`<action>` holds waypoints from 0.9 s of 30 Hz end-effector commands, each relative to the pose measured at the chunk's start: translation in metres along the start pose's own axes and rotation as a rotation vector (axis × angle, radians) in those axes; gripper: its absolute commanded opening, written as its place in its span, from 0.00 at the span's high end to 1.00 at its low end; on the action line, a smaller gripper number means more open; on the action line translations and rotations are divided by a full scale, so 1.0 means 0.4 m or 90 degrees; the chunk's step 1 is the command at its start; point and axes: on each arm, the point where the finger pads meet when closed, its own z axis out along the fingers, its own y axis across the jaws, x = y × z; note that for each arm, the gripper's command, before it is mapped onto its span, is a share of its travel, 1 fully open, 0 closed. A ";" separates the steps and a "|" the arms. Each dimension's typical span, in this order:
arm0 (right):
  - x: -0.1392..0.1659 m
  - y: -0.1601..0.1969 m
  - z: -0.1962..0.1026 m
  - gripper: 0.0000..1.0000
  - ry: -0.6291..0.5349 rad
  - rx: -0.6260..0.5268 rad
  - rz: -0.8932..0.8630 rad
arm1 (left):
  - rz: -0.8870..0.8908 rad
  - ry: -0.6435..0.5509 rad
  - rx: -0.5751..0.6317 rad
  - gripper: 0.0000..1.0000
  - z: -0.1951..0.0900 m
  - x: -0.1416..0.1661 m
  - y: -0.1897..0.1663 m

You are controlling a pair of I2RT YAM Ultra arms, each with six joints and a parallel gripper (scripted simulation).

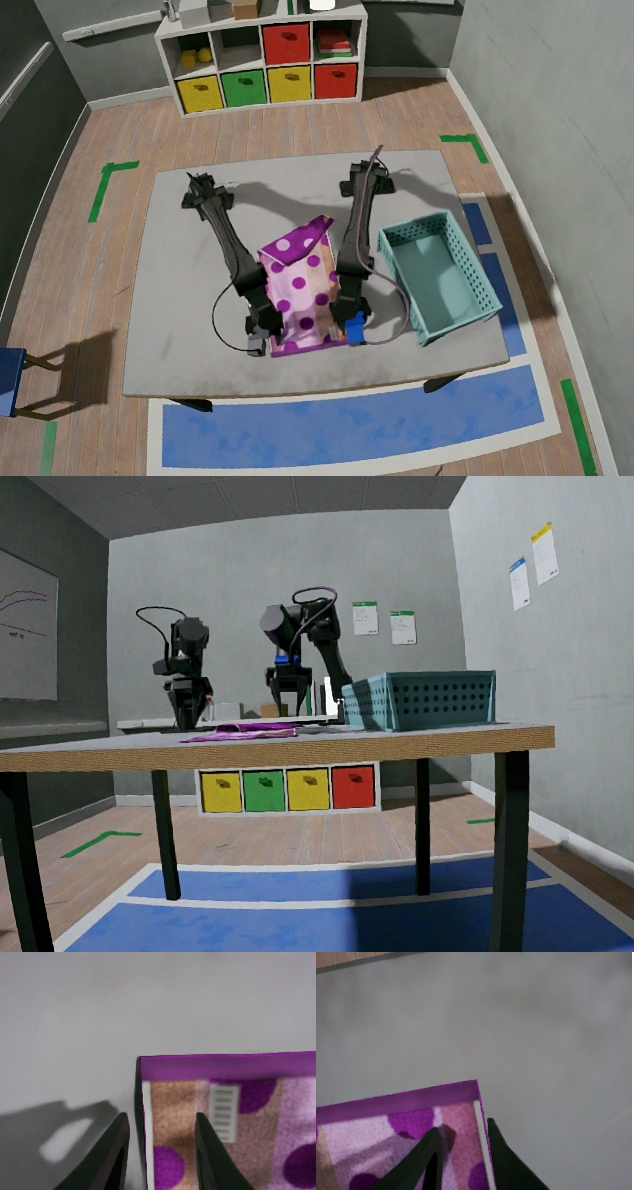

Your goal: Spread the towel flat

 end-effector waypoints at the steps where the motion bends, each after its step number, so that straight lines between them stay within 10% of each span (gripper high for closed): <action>1: -0.060 0.004 -0.073 0.66 -0.040 -0.011 0.003 | -0.010 -0.025 0.000 0.66 -0.040 -0.036 0.001; 27: -0.025 0.024 -0.021 0.66 -0.019 -0.004 0.000 | -0.009 -0.008 0.000 0.66 -0.026 -0.013 0.004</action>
